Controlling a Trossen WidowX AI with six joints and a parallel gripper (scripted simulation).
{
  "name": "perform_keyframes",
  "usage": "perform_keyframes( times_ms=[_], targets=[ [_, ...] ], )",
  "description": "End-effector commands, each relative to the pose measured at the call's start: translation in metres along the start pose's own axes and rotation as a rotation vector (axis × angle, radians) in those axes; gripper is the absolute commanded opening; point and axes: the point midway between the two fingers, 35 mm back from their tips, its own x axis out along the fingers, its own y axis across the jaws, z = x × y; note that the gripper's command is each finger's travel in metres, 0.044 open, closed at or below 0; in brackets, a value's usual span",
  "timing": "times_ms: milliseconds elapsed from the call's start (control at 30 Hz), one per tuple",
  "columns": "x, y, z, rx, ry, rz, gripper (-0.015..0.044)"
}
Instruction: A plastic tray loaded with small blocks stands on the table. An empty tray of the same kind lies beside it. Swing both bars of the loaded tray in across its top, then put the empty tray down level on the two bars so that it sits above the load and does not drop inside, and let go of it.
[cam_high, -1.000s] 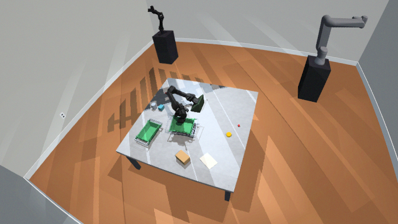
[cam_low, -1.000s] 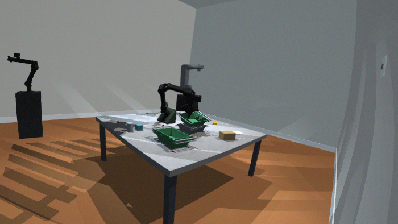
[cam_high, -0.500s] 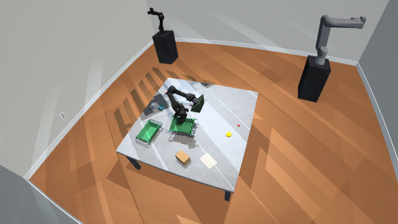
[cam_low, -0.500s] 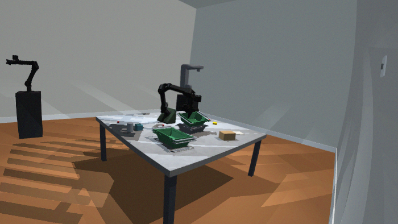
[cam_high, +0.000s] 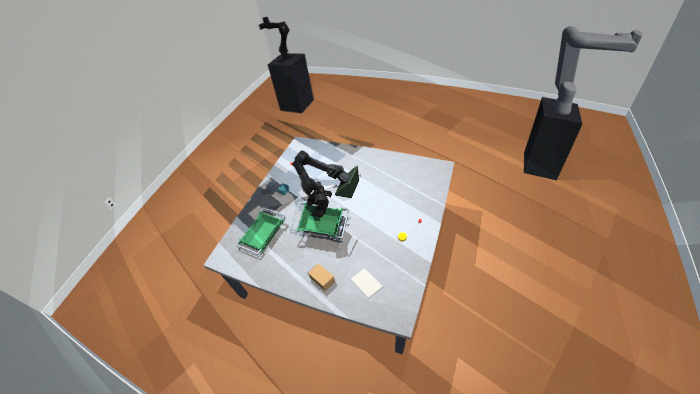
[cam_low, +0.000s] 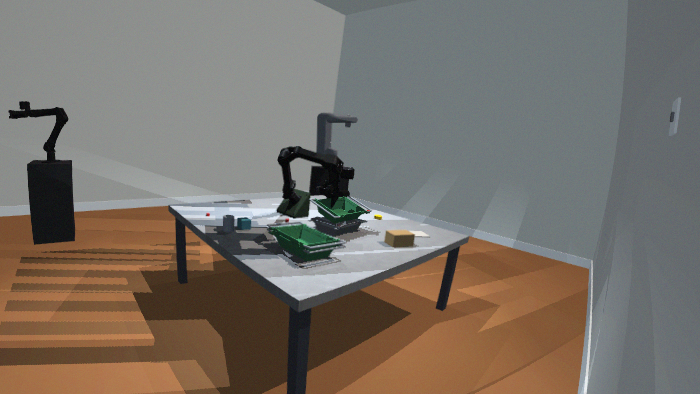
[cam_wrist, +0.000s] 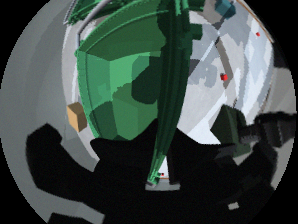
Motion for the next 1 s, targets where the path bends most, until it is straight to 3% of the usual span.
perform_keyframes(
  times_ms=[0, 967],
  targets=[
    [0.006, -0.006, 0.000, -0.012, 0.003, -0.026, 0.0000],
    [0.012, -0.009, -0.003, -0.012, 0.003, -0.026, 0.0000]
  ],
)
